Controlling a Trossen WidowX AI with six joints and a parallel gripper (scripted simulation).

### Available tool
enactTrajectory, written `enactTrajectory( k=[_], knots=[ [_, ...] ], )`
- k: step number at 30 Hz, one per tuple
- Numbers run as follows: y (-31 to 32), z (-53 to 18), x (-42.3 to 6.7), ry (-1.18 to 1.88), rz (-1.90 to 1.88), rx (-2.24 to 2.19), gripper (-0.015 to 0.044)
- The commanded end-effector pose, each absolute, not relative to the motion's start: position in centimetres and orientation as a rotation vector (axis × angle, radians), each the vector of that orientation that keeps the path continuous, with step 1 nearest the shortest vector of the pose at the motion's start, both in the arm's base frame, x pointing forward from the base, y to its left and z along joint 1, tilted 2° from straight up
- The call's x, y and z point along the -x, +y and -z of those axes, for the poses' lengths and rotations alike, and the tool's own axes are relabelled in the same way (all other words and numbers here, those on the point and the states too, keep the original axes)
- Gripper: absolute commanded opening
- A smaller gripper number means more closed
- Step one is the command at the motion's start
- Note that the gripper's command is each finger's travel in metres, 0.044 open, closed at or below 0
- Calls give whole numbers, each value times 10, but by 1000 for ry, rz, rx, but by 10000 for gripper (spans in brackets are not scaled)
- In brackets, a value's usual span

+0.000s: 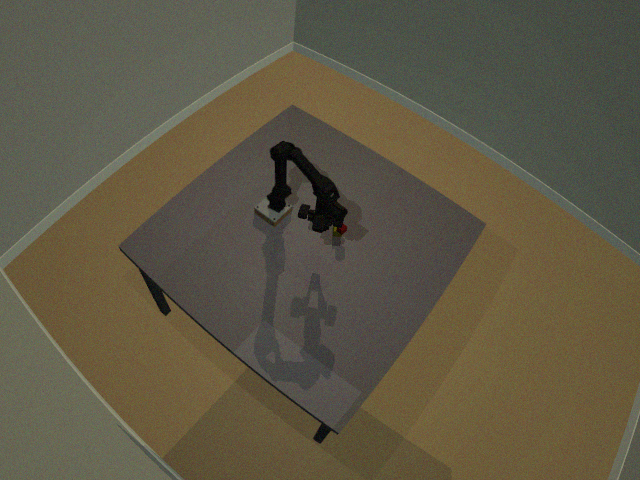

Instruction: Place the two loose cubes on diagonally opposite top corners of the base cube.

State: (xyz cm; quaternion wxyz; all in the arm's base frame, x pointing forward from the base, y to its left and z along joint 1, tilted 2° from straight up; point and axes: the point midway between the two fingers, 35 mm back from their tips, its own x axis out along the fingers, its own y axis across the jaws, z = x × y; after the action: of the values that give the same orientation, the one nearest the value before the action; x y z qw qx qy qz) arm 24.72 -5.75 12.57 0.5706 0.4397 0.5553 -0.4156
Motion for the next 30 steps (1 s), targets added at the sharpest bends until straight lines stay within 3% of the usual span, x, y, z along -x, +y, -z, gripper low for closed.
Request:
enactTrajectory(
  k=[1, 30],
  knots=[
    [-47, -128, -254, 1344, 879, -935, 105],
    [41, -126, -279, 1521, 175, -217, 105]
  ],
)
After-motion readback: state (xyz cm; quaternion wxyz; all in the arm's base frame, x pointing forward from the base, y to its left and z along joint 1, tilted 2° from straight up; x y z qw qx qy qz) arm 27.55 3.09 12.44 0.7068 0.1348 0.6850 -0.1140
